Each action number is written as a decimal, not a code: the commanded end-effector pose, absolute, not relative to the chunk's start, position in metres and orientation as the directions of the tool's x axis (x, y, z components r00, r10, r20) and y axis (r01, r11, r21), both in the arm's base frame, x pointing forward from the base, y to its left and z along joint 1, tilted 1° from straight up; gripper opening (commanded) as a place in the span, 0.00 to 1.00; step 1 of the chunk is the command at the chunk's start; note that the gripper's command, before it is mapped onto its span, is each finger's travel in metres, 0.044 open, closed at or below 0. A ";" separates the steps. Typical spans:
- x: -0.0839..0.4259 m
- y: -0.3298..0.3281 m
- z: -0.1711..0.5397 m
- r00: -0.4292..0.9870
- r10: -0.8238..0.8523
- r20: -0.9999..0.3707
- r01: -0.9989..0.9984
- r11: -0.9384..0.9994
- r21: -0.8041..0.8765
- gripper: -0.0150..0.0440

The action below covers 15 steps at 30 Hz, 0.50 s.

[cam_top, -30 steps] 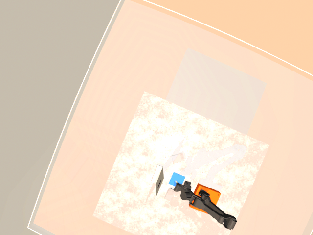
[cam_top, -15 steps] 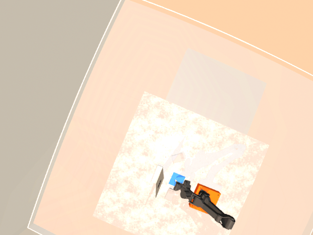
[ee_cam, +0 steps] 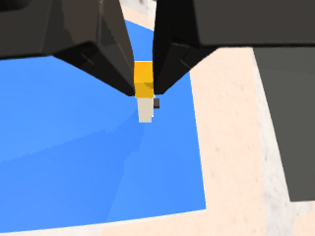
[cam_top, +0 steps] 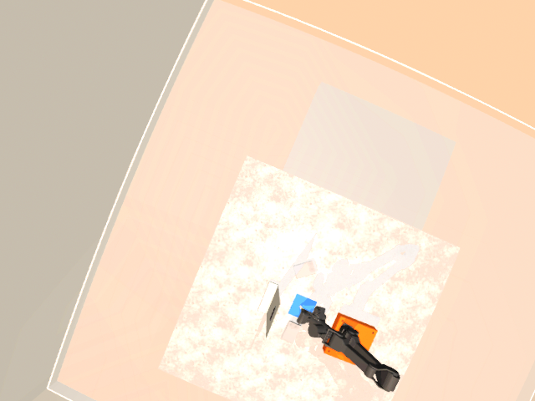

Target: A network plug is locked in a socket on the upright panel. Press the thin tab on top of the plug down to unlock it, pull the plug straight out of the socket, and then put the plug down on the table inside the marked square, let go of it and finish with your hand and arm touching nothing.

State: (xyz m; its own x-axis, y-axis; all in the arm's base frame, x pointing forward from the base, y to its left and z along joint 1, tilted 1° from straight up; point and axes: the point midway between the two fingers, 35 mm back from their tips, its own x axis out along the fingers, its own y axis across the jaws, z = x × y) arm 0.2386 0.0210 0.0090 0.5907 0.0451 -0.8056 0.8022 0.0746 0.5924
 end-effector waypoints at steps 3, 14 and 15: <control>0.239 0.021 0.006 0.589 0.041 -0.807 0.804 0.074 0.590 0.25; 0.239 0.022 0.006 0.590 0.046 -0.806 0.803 0.078 0.591 0.30; 0.239 0.022 0.006 0.590 0.046 -0.806 0.803 0.078 0.591 0.34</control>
State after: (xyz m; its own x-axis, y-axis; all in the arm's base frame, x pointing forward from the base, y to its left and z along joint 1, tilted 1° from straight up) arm 0.2390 0.0219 0.0062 0.5897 0.0459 -0.8063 0.8026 0.0774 0.5915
